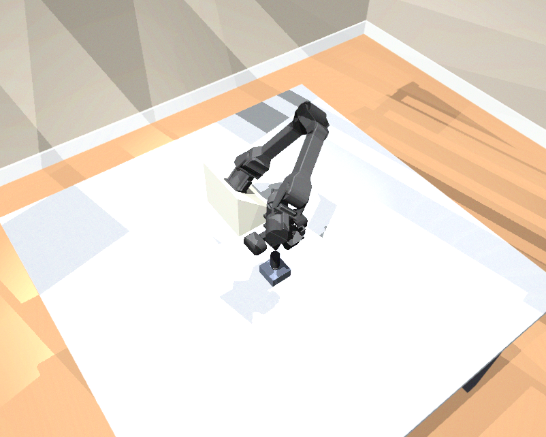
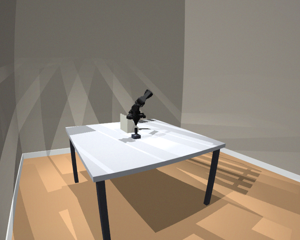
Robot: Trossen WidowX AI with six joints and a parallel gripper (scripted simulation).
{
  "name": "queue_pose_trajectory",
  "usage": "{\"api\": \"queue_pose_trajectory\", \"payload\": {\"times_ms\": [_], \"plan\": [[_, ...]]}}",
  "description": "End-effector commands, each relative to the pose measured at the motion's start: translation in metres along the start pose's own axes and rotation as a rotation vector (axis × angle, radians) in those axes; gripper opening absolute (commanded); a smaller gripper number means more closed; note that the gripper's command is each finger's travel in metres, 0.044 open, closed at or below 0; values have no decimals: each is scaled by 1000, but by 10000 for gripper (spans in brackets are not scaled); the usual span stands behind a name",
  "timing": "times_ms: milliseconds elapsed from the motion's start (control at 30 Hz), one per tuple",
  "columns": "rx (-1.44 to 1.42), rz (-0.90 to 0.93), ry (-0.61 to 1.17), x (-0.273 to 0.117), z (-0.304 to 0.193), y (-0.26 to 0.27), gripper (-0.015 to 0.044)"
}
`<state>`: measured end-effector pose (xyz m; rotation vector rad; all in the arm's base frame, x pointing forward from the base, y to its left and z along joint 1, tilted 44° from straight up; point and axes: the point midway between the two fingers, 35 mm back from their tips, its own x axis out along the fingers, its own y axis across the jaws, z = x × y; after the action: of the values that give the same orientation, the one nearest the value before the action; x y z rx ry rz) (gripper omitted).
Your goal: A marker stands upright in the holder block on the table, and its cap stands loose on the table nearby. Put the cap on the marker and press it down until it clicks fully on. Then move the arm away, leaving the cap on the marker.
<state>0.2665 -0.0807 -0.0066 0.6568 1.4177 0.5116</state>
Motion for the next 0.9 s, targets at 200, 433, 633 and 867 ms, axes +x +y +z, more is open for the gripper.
{"api": "queue_pose_trajectory", "payload": {"times_ms": [200, 433, 633, 867], "plan": [[6, 4, -2, 14, 0, 0, 0], [6, 4, -3, 25, 0, 1, 0], [6, 5, -3, 34, 0, 1, 0], [0, -2, -8, 33, 2, -1, 0]]}}
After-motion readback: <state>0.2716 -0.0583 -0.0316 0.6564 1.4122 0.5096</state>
